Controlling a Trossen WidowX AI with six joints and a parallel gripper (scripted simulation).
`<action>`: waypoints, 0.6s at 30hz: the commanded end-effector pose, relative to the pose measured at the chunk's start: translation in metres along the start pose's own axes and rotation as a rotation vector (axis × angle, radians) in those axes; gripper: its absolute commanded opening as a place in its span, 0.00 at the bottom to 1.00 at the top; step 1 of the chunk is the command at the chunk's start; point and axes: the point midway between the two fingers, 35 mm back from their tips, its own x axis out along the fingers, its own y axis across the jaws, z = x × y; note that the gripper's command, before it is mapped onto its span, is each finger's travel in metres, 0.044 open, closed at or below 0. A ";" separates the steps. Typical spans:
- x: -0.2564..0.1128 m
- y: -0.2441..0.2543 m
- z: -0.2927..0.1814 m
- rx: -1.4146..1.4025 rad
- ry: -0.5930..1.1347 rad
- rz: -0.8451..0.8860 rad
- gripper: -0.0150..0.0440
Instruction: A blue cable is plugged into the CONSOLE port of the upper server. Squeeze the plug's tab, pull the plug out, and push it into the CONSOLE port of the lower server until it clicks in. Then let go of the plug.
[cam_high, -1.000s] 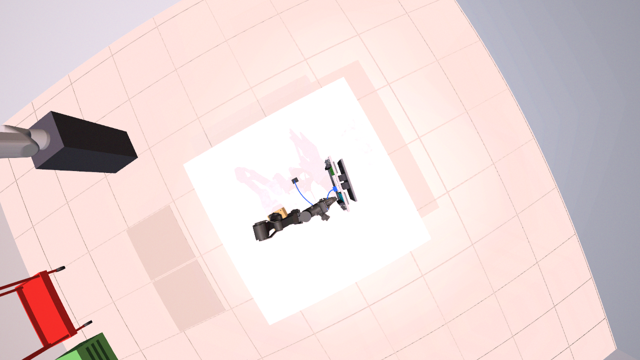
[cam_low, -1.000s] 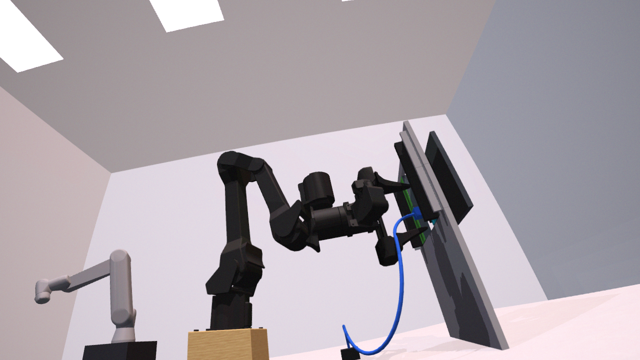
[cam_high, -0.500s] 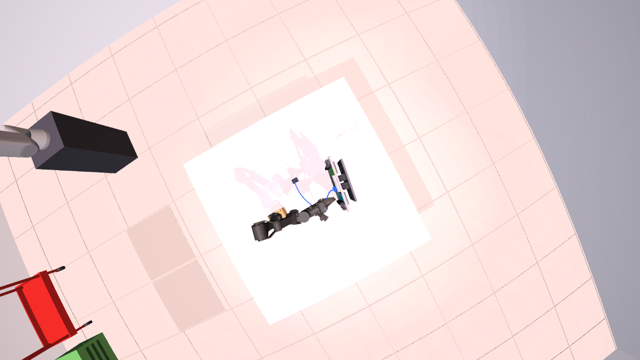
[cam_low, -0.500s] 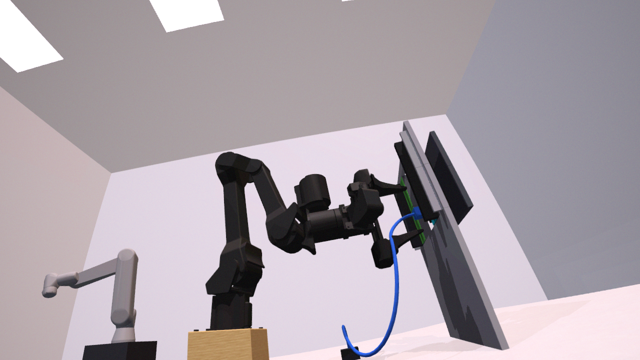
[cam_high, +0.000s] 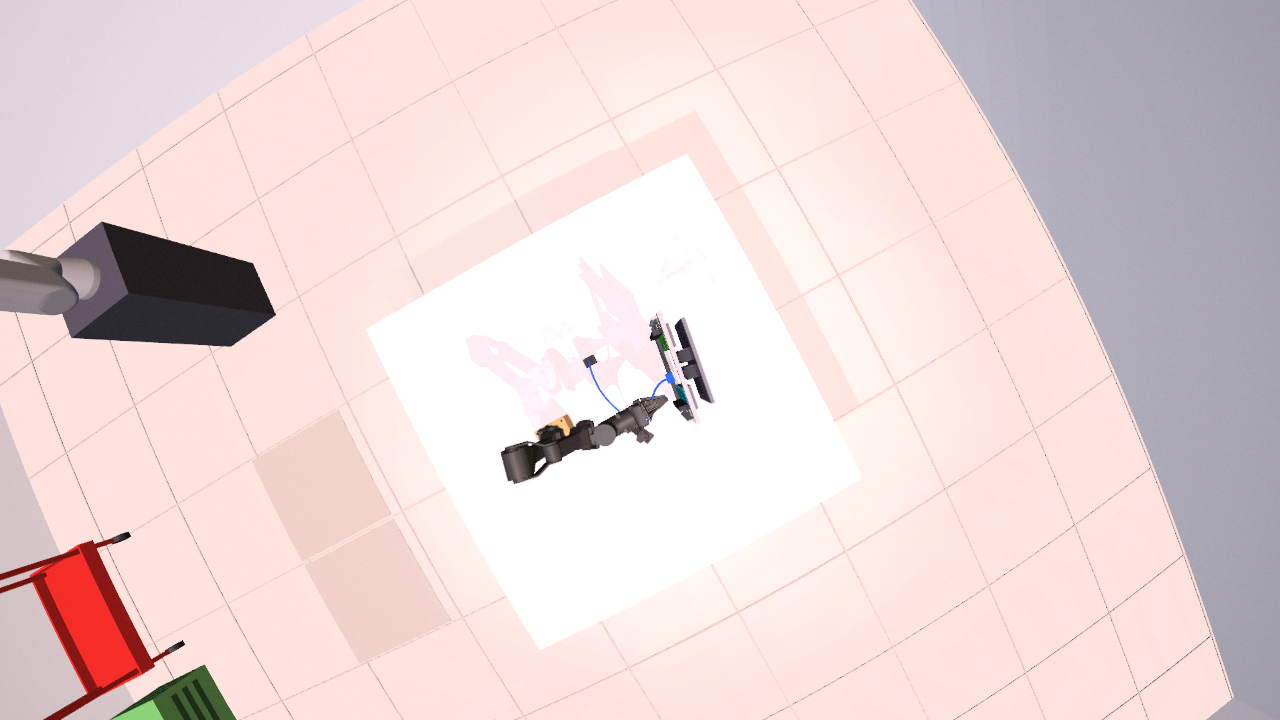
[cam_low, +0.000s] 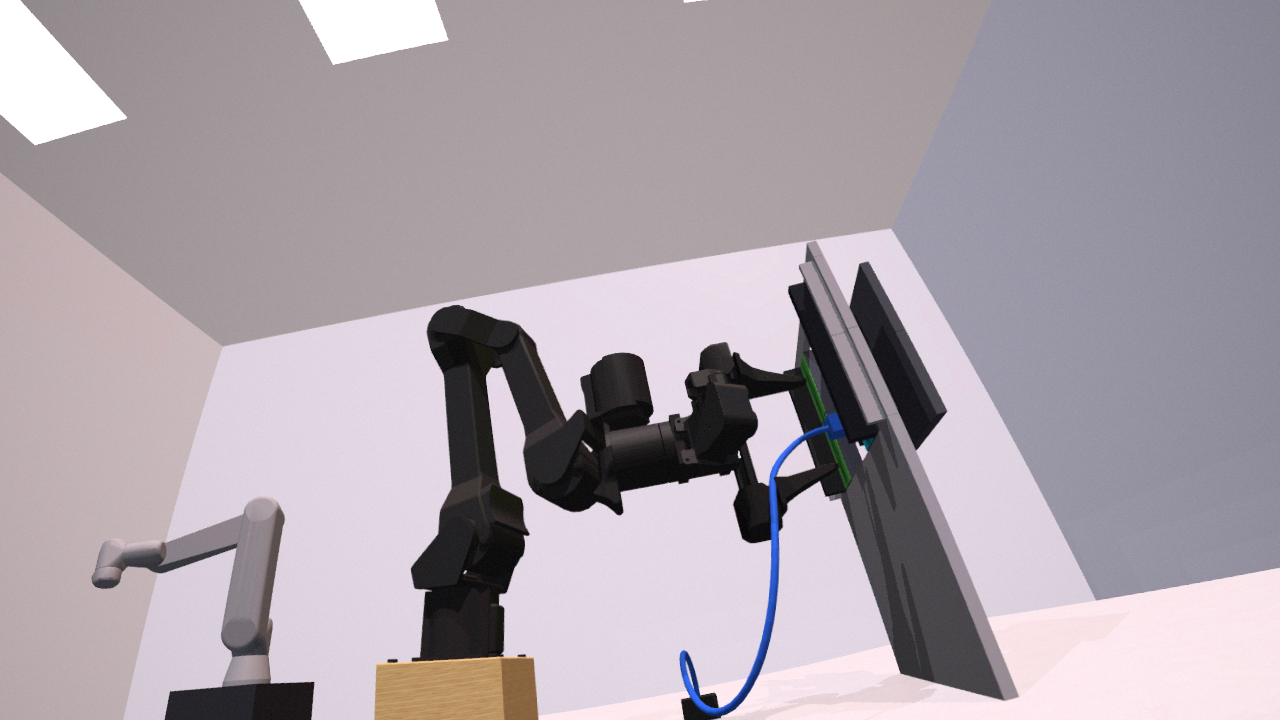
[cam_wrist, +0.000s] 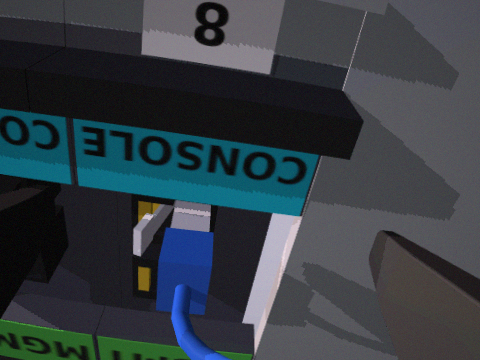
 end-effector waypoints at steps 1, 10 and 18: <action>-0.004 0.000 -0.001 0.002 0.002 0.003 1.00; -0.008 -0.001 -0.001 0.002 0.002 0.002 1.00; -0.013 -0.003 -0.002 0.002 0.002 0.002 1.00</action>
